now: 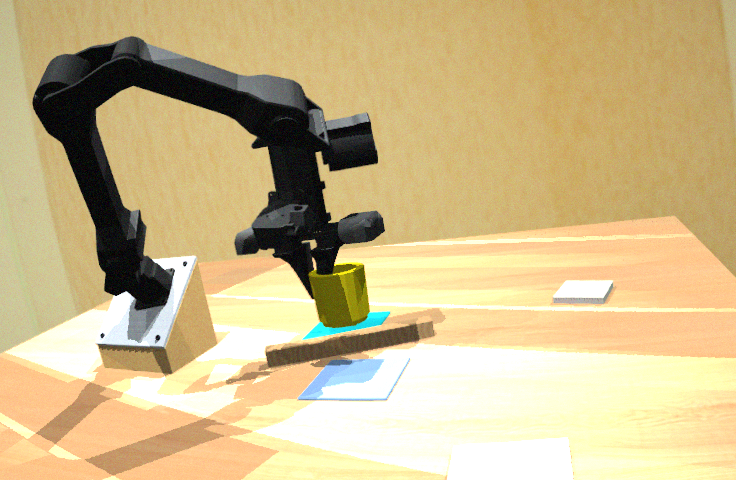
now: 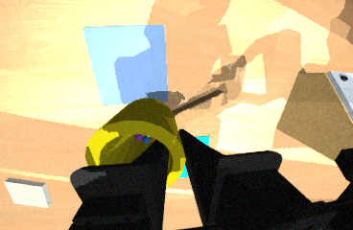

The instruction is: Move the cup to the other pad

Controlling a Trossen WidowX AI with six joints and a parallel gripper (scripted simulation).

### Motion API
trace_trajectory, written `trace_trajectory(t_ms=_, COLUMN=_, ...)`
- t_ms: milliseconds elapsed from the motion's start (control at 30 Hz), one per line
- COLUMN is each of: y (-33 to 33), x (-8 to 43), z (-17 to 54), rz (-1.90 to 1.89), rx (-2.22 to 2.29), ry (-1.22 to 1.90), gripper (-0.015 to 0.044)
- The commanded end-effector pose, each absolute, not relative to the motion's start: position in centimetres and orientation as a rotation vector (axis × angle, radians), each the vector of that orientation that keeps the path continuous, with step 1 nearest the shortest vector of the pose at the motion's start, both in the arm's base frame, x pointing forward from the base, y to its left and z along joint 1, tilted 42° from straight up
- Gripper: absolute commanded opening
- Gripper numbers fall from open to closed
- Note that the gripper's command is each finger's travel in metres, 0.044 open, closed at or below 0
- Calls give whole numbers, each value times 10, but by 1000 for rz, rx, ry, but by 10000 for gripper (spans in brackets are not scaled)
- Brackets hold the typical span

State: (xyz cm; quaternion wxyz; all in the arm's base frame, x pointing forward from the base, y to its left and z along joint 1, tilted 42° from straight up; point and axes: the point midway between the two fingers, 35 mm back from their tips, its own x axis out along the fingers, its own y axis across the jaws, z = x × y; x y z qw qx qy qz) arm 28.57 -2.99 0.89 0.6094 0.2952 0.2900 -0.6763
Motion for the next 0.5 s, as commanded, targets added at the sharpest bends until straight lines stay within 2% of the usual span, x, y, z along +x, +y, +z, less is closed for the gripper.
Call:
trace_trajectory(t_ms=0, y=-21, x=281, z=2, rz=-1563, rx=684, ry=672, gripper=0)
trace_trajectory(t_ms=467, y=7, x=270, z=-19, rz=-1563, rx=685, ry=674, gripper=0)
